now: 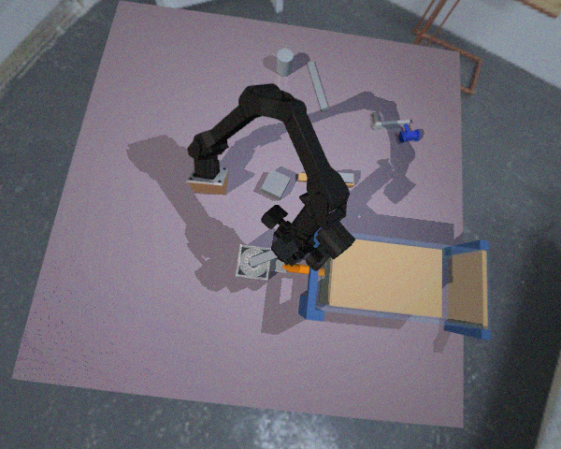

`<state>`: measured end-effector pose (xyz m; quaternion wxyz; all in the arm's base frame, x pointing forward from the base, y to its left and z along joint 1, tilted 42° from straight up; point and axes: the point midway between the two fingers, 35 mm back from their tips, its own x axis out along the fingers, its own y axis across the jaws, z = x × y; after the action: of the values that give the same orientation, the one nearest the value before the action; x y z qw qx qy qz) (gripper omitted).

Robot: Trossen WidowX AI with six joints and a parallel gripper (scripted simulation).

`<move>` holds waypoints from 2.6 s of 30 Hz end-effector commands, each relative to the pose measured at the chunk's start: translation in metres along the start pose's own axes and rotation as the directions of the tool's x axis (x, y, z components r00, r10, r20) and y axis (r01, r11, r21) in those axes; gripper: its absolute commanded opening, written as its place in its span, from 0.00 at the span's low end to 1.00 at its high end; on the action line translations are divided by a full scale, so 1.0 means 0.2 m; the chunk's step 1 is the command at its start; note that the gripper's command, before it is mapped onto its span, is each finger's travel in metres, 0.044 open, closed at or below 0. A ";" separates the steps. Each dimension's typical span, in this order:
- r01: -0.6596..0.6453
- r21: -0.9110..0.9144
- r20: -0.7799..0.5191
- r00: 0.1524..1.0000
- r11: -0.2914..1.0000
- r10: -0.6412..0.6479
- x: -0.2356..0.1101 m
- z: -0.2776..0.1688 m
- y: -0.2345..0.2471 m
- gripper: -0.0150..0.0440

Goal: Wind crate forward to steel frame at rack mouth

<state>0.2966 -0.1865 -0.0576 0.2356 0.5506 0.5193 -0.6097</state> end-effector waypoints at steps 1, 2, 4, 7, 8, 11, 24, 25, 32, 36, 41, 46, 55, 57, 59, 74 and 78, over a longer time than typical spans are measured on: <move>0.019 0.000 -0.013 1.000 1.000 -0.019 0.00 -0.03 -0.06 0.25; 0.019 0.000 -0.013 1.000 1.000 -0.019 0.00 -0.03 -0.06 0.25; 0.020 0.000 -0.013 1.000 1.000 -0.020 -0.01 -0.03 -0.08 0.25; 0.020 0.000 -0.013 1.000 1.000 -0.020 -0.01 -0.04 -0.10 0.25; 0.020 0.000 -0.013 1.000 1.000 -0.020 -0.01 -0.04 -0.11 0.25; 0.021 0.000 -0.013 1.000 1.000 -0.021 -0.01 -0.04 -0.13 0.25; 0.022 0.000 -0.013 1.000 1.000 -0.022 -0.01 -0.05 -0.23 0.25; 0.022 0.000 -0.013 1.000 1.000 -0.022 -0.01 -0.05 -0.24 0.25; 0.023 0.001 -0.013 1.000 1.000 -0.023 -0.01 -0.04 -0.29 0.25; 0.024 0.001 -0.013 1.000 1.000 -0.024 -0.01 -0.04 -0.32 0.25; 0.024 0.001 -0.013 1.000 1.000 -0.024 0.00 -0.03 -0.35 0.25; 0.025 0.001 -0.012 1.000 1.000 -0.025 0.00 -0.01 -0.39 0.25; 0.026 0.001 -0.012 1.000 1.000 -0.026 0.01 0.01 -0.45 0.25; 0.026 0.001 -0.012 1.000 1.000 -0.026 0.02 0.02 -0.46 0.25; 0.026 0.001 -0.012 1.000 1.000 -0.026 0.02 0.03 -0.48 0.25; 0.027 0.002 -0.011 1.000 1.000 -0.027 0.05 0.09 -0.56 0.25; 0.027 0.002 -0.010 1.000 1.000 -0.027 0.06 0.11 -0.58 0.25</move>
<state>0.1978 -0.1596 -0.0263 0.2296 0.5590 0.5244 -0.5998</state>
